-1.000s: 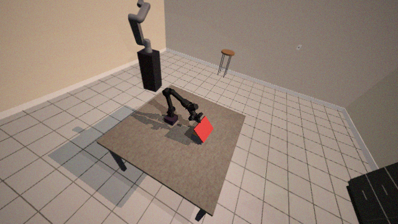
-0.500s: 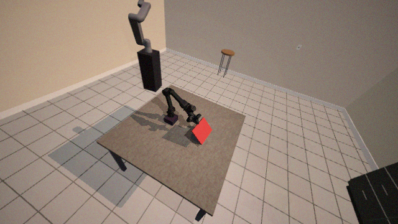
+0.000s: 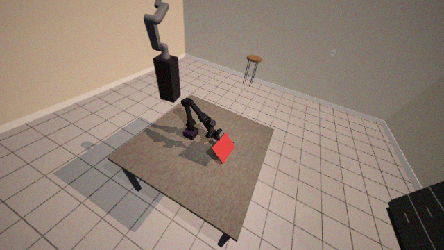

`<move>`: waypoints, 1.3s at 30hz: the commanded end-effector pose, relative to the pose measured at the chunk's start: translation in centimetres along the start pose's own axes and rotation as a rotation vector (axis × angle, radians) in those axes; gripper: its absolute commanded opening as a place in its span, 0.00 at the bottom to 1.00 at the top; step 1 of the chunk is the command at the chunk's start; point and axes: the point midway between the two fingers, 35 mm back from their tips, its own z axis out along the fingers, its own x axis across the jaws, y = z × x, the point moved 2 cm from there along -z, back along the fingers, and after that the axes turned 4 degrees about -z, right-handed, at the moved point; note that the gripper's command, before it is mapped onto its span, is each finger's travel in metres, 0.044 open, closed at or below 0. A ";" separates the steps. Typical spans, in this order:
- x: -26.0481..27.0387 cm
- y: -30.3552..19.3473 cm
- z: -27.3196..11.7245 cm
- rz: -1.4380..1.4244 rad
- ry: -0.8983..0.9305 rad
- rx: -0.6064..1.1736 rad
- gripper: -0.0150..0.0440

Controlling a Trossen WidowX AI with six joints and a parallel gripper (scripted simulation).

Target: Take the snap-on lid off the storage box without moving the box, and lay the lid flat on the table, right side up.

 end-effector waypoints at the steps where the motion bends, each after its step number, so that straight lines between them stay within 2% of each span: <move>1: 0.5 1.0 -0.4 -0.005 0.020 -0.002 0.25; 39: -0.7 8.5 -1.2 -0.010 0.019 -0.006 0.25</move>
